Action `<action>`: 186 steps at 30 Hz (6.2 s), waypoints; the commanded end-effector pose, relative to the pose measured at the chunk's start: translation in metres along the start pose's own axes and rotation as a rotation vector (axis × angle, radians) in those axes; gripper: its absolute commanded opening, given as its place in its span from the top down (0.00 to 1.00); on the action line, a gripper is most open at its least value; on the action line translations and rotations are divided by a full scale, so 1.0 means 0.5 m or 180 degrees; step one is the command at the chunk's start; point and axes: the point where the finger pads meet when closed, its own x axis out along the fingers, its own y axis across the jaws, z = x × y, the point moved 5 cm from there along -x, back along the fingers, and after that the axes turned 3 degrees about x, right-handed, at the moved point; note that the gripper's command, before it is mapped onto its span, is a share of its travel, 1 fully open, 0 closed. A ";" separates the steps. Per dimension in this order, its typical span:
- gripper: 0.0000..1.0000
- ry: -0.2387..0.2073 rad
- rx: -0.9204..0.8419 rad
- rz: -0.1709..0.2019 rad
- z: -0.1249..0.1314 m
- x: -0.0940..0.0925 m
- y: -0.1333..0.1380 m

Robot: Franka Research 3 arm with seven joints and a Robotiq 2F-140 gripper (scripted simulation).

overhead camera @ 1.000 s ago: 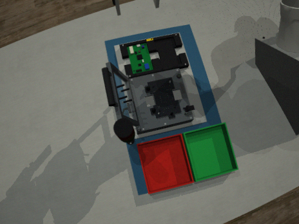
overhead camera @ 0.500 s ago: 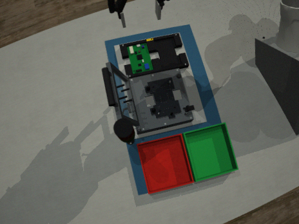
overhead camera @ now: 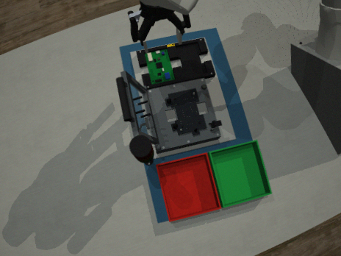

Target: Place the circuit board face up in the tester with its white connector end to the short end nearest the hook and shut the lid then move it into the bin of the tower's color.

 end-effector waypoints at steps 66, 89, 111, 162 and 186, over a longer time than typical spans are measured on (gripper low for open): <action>0.42 0.0087 0.0123 0.0141 -0.026 0.192 0.028; 0.42 0.0087 0.0123 0.0141 -0.026 0.193 0.028; 0.42 0.0087 0.0123 0.0141 -0.026 0.191 0.032; 0.42 0.0087 0.0123 0.0141 -0.025 0.191 0.030; 0.42 0.0087 0.0123 0.0141 -0.025 0.191 0.030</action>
